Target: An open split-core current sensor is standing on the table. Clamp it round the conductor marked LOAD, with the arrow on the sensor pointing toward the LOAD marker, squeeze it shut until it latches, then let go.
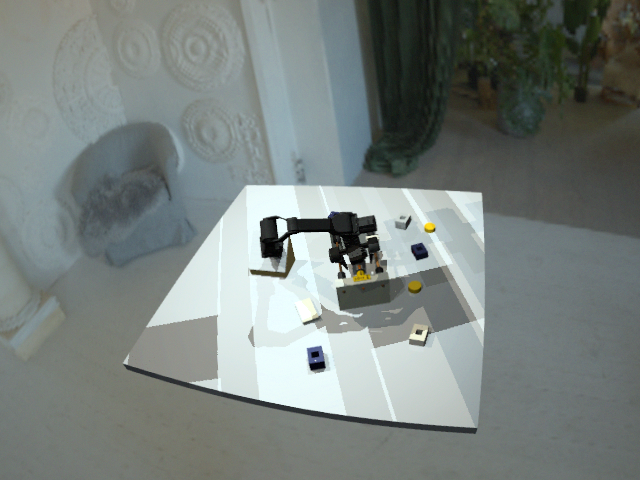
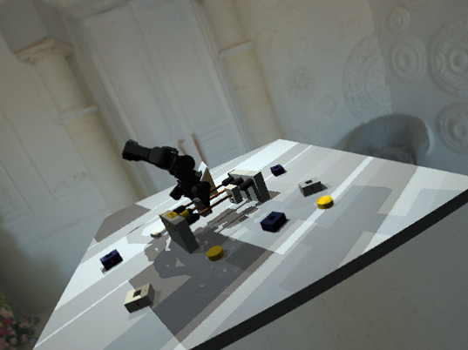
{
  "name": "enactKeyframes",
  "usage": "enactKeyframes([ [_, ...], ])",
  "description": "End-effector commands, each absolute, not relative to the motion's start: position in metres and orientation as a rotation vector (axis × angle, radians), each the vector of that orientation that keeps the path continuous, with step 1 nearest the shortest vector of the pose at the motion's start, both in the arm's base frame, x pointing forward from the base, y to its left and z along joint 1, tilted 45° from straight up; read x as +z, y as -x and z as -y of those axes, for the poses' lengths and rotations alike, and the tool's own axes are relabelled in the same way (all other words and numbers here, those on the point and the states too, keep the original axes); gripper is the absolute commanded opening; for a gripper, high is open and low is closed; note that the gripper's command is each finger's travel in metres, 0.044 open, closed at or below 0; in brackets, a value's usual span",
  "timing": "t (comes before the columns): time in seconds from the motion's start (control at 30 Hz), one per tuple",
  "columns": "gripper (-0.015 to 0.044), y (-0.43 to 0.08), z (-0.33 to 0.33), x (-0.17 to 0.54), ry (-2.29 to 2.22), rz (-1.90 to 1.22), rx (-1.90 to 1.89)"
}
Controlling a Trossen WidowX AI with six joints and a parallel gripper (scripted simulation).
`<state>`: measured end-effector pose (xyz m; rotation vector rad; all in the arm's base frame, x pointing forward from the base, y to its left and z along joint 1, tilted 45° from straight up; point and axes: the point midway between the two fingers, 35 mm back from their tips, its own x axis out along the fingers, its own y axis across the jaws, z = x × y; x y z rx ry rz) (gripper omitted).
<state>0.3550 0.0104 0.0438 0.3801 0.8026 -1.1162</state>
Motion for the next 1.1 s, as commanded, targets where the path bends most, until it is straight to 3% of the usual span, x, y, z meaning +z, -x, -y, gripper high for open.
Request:
enactKeyframes([
  [0.0,0.044,-0.353,-0.017,0.052,-0.383,-0.8,-1.106],
  [0.2,0.044,-0.326,-0.066,0.117,-0.419,-0.771,-1.009],
  [1.07,0.044,-0.325,-0.067,0.119,-0.42,-0.771,-1.006],
])
